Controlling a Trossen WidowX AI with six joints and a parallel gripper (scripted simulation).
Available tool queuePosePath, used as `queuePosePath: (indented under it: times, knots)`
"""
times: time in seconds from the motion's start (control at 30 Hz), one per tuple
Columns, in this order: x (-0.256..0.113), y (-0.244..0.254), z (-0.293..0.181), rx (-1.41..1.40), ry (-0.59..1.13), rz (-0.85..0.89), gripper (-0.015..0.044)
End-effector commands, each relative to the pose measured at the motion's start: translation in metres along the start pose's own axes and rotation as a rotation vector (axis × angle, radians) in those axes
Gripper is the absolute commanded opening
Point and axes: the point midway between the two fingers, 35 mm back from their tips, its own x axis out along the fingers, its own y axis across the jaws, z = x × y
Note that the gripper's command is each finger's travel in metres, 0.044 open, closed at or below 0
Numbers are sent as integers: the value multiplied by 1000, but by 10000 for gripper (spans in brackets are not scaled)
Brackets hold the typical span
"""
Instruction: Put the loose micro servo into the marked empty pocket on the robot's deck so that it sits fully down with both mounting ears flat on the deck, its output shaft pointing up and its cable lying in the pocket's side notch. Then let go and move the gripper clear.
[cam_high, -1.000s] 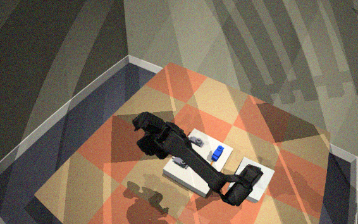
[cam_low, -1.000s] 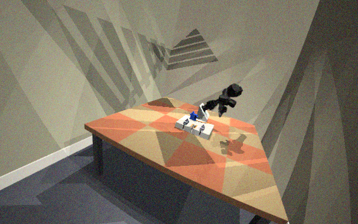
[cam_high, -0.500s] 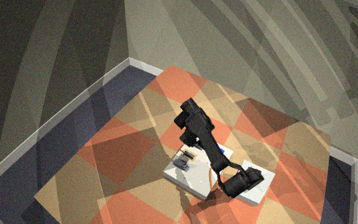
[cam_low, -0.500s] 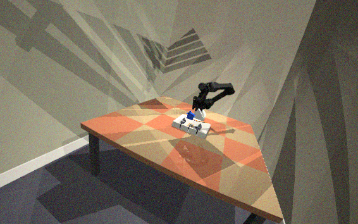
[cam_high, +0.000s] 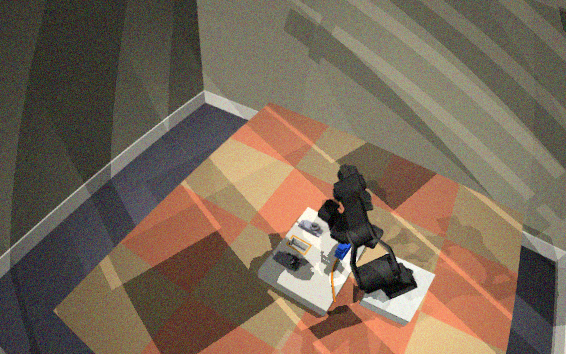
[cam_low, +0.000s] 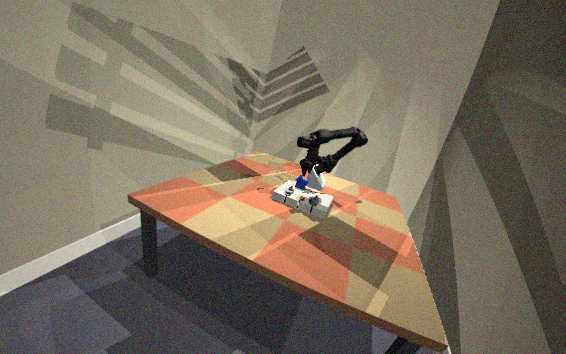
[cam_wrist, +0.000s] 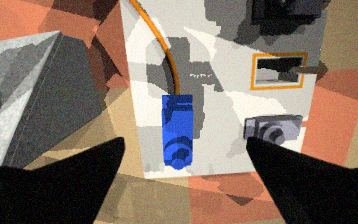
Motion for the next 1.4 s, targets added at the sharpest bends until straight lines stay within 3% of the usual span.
queuePosePath:
  times: [0.0, 0.2, 0.83, 1.23, 1.37]
  knots:
    - [3, 6, 0, -10, -13, 16, 440]
    - [26, 6, 0, -10, -14, 16, 440]
    - [47, 6, 0, -10, -15, 16, 440]
    - [47, 6, 0, -10, -15, 16, 125]
    - [47, 6, 0, -10, -15, 16, 98]
